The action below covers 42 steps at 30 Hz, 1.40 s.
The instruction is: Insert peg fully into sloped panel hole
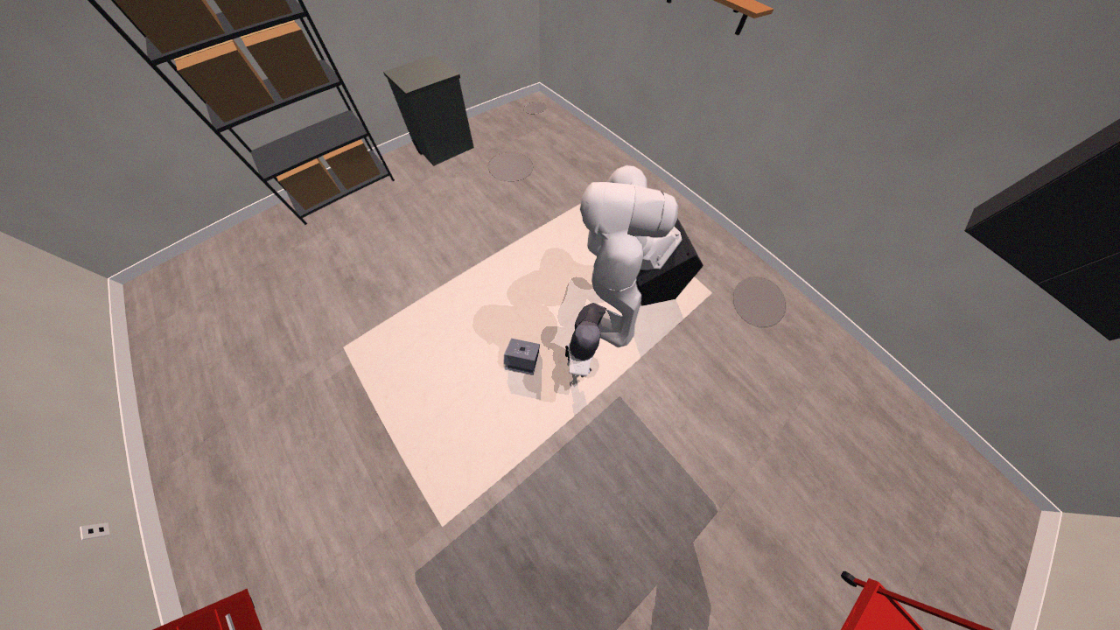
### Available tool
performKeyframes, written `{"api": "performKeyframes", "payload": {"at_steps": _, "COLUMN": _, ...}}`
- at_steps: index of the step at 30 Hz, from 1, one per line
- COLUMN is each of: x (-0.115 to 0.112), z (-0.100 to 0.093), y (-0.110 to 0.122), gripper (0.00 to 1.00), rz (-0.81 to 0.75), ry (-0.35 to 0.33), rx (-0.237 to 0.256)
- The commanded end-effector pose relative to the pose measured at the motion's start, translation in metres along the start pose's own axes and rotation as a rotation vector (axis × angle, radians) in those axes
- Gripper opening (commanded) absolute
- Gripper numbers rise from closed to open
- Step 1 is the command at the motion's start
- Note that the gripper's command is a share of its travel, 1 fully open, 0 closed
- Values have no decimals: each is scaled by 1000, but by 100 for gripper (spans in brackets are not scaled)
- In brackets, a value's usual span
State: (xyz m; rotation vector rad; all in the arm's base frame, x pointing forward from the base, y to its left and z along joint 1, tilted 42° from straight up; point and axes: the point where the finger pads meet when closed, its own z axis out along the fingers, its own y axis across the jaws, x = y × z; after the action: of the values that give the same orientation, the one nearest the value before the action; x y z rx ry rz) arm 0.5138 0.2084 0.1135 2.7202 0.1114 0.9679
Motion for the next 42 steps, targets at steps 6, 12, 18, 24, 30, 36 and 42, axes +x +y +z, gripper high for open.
{"api": "performKeyframes", "payload": {"at_steps": 6, "x": 0, "z": 0, "y": 0, "gripper": 27, "rz": 0, "ry": 0, "rx": 0}}
{"api": "performKeyframes", "payload": {"at_steps": 12, "x": 0, "z": 0, "y": 0, "gripper": 16, "rz": 0, "ry": 0, "rx": 0}}
{"api": "performKeyframes", "payload": {"at_steps": 18, "x": 0, "z": 0, "y": 0, "gripper": 6, "rz": 0, "ry": 0, "rx": 0}}
{"api": "performKeyframes", "payload": {"at_steps": 24, "x": -1, "z": -1, "y": 0, "gripper": 0, "rz": -2, "ry": -2, "rx": 0}}
{"api": "performKeyframes", "payload": {"at_steps": 30, "x": -14, "z": -25, "y": 1, "gripper": 0, "rz": -10, "ry": 1, "rx": 2}}
{"api": "performKeyframes", "payload": {"at_steps": 36, "x": -16, "z": -63, "y": 1, "gripper": 0, "rz": -5, "ry": 8, "rx": 6}}
{"api": "performKeyframes", "payload": {"at_steps": 42, "x": -16, "z": -77, "y": 1, "gripper": 0, "rz": -5, "ry": 9, "rx": 6}}
